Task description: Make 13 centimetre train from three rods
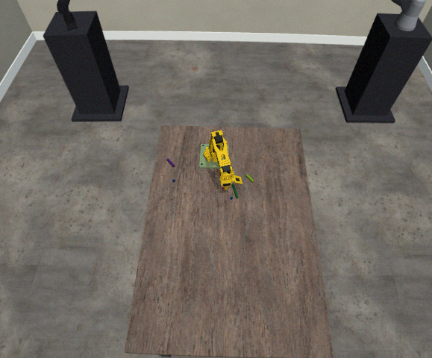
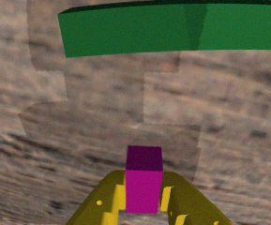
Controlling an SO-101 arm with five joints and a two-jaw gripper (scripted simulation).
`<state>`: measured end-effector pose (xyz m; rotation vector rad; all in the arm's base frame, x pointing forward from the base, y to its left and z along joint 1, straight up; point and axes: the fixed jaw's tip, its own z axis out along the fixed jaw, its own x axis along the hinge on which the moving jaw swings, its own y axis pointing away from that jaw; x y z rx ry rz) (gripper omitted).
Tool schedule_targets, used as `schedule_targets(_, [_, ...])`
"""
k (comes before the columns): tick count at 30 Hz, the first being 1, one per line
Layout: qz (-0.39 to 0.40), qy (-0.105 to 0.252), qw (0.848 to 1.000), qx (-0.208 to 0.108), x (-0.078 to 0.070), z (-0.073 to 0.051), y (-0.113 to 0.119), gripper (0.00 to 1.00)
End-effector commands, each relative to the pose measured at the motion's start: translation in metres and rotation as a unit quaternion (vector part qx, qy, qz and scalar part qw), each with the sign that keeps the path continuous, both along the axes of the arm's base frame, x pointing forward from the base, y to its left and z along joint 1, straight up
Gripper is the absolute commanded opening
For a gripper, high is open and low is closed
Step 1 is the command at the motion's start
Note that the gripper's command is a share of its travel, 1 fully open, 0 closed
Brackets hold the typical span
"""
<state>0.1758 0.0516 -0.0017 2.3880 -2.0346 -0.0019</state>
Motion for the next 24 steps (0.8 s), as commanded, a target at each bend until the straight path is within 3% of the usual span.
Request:
schedule_targets(1, [0.005,0.006,1.0,-0.001,-0.0016,-0.0044,0.0004,0.0])
schedule_targets(24, [0.004,0.011,1.0,-0.003,-0.0041,-0.0085,-0.0005,0.0])
